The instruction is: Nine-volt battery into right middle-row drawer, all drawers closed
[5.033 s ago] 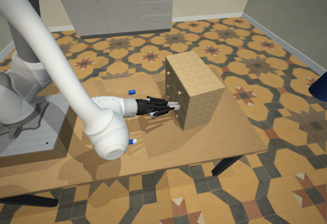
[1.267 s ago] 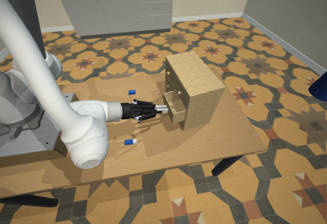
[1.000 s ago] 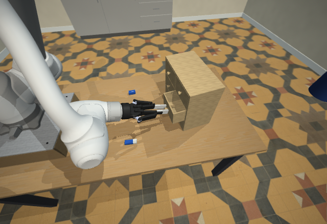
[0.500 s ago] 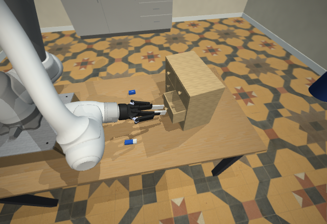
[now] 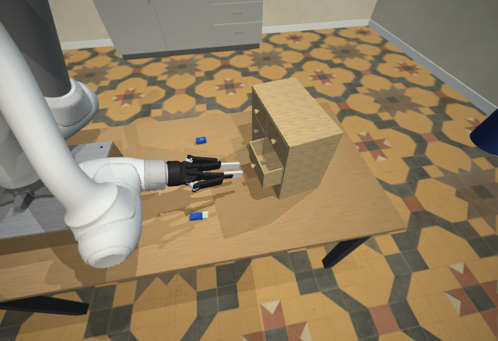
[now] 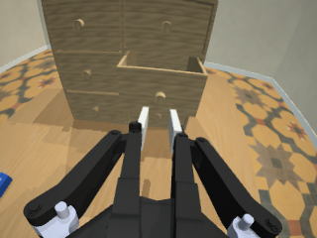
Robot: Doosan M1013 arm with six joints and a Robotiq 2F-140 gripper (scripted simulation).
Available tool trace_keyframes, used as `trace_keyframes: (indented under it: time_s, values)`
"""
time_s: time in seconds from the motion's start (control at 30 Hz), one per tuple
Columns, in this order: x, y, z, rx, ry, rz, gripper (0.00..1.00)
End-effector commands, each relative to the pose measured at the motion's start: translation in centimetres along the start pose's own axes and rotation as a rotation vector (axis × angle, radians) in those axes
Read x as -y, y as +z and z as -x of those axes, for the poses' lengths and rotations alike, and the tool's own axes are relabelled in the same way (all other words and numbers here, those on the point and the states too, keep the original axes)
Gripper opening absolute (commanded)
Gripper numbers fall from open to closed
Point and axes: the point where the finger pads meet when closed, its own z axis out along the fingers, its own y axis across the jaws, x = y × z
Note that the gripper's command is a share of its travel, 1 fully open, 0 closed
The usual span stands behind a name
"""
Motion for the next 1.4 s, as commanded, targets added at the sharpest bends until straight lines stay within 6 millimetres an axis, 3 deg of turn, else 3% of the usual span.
trace_keyframes:
  time_s: [0.0,0.1,0.43,1.37]
  values:
    - [0.0,-0.4,0.0,0.0,0.0,0.0,0.2]
    - [0.0,-0.7,0.0,0.0,0.0,0.0,0.2]
    - [0.0,-5.1,-0.2,0.0,0.0,0.0,0.2]
    - [0.0,-6.6,-0.8,0.123,0.0,-0.001,0.2]
